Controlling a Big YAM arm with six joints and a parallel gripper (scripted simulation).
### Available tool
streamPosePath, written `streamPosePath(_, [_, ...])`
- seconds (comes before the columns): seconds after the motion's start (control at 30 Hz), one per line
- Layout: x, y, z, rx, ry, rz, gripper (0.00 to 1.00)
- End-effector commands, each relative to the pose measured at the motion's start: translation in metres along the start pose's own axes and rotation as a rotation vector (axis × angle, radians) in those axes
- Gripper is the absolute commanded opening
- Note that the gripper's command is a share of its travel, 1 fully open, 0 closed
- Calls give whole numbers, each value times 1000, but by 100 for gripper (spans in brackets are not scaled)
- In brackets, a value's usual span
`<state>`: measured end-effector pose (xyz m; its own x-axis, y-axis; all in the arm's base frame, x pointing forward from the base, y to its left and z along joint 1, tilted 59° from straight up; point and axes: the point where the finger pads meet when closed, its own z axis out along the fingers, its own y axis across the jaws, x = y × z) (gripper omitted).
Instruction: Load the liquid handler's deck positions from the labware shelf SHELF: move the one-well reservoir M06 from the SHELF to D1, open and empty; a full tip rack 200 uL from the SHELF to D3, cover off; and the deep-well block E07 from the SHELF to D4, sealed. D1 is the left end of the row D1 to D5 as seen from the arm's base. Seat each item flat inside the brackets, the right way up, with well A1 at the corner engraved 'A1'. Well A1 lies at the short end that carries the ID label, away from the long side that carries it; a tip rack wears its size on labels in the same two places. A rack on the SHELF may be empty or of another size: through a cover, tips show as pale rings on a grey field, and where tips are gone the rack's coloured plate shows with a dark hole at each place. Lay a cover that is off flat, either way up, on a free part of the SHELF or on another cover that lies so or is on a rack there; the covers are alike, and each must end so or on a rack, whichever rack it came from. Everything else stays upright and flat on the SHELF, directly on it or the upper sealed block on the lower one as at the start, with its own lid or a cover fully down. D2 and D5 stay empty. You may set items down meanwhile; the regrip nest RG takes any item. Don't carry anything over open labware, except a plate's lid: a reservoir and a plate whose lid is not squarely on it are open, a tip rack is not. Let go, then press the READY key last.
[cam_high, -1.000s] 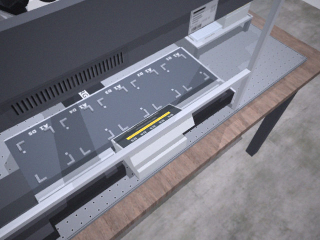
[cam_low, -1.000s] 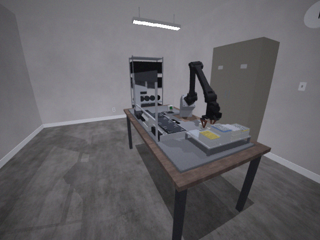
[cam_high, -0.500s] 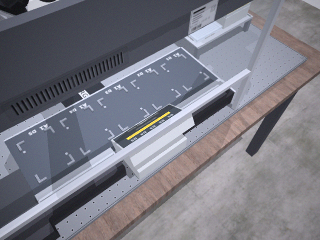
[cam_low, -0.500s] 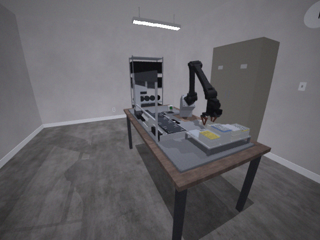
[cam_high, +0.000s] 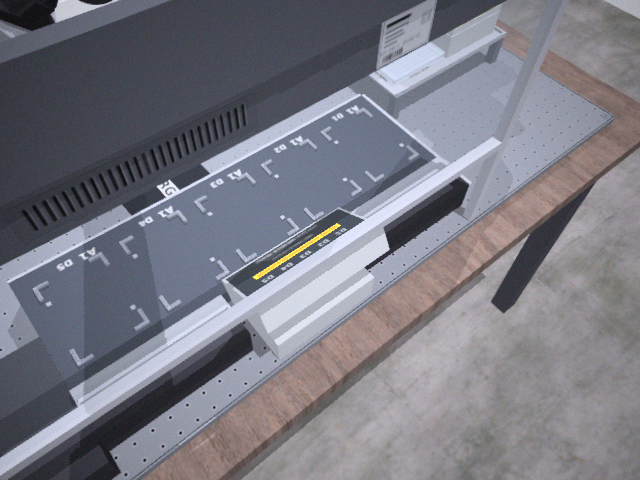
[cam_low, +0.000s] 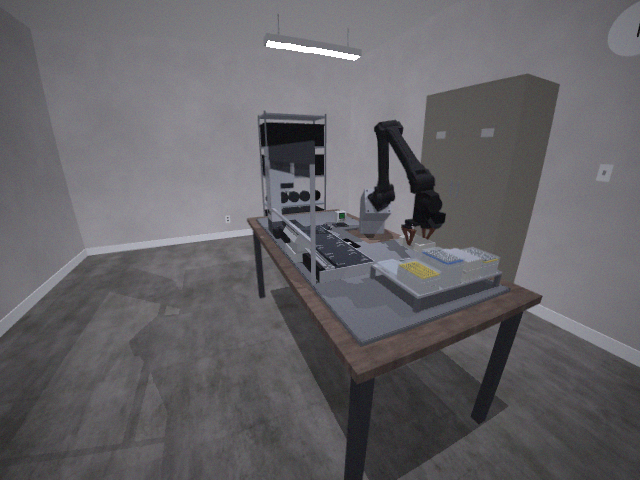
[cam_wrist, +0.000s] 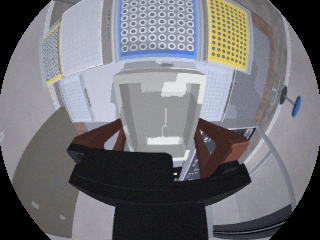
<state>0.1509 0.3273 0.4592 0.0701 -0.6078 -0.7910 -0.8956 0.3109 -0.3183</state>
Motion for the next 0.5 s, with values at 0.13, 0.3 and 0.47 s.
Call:
streamPosePath(0.13, [-24,-7,-45,13,-82,14,0])
streamPosePath(0.3, [-24,-8,-54,13,-82,15,0])
streamPosePath(0.47, [-23,-8,-63,12,-83,17,0])
